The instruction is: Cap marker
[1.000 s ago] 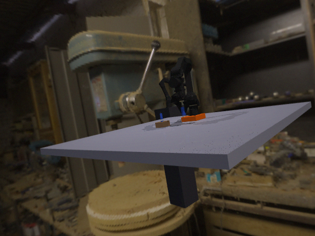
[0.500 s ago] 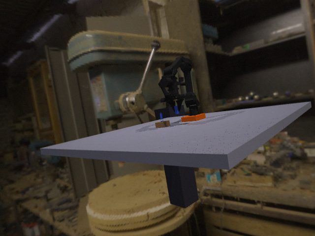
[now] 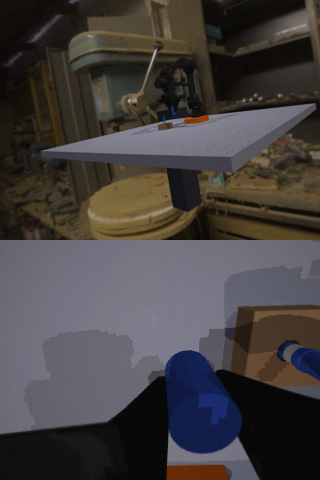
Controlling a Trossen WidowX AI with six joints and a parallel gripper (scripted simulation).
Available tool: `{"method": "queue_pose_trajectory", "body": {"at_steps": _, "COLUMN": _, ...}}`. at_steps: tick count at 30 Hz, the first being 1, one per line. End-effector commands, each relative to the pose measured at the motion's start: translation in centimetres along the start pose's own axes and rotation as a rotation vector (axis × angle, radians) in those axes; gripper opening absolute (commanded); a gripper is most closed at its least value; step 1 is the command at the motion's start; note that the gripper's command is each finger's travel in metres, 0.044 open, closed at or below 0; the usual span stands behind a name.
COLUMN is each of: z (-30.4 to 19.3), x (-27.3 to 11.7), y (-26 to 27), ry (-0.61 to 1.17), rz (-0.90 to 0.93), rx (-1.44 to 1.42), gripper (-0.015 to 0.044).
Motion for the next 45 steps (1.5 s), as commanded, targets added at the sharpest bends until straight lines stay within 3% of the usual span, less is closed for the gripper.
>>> {"method": "queue_pose_trajectory", "body": {"at_steps": 1, "z": -0.1, "x": -0.4, "y": -0.9, "ry": -0.004, "rz": 0.001, "rx": -0.003, "gripper": 0.0}}
{"method": "queue_pose_trajectory", "body": {"at_steps": 32, "z": -3.3, "x": -3.1, "y": -8.8, "ry": -0.001, "rz": -0.008, "rx": -0.003, "gripper": 0.0}}
{"method": "queue_pose_trajectory", "body": {"at_steps": 45, "z": -3.4, "x": -2.3, "y": -9.0, "ry": -0.001, "rz": -0.007, "rx": -0.003, "gripper": 0.0}}
Point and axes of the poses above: the point midway between the two fingers, 35 mm back from their tips, its own x axis out along the fingers, its own y axis across the jaws, z = x × y, the point moved 2 cm from there along -x, back along the fingers, and after that the axes turned 11 degrees about -x, right-handed, at the moved point
